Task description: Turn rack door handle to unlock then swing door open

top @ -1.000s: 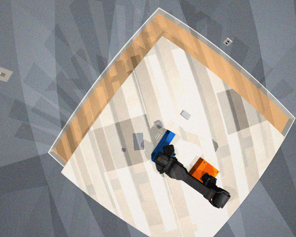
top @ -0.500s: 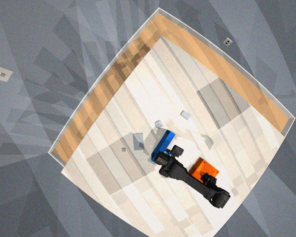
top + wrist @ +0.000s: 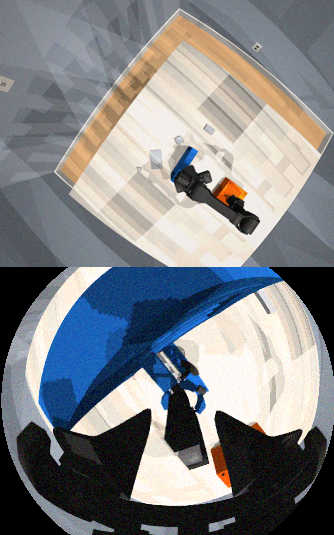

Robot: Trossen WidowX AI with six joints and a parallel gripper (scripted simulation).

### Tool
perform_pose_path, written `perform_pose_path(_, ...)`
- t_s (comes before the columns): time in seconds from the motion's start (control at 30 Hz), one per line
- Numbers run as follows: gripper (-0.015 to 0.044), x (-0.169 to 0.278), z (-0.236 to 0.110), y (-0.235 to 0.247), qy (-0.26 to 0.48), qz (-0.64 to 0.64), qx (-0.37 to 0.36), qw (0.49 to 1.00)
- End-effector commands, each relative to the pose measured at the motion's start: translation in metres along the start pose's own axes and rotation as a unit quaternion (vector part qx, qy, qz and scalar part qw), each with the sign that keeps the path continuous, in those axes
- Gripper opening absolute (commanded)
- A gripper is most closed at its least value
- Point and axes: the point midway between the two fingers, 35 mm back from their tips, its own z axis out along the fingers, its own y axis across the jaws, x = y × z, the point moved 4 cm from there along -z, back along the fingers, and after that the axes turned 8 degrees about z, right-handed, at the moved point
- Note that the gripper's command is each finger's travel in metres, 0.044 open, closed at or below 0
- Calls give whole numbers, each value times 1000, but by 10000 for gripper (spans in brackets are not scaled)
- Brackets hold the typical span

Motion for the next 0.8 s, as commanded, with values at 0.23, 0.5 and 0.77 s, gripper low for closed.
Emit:
perform_pose_path(0.23, 282, 0, 0, 0, -2, 268, 2, 964)
perform_pose_path(0.5, 282, 0, 0, 0, -2, 452, 1, 892)
perform_pose_path(0.77, 282, 0, 0, 0, -2, 506, 1, 862)
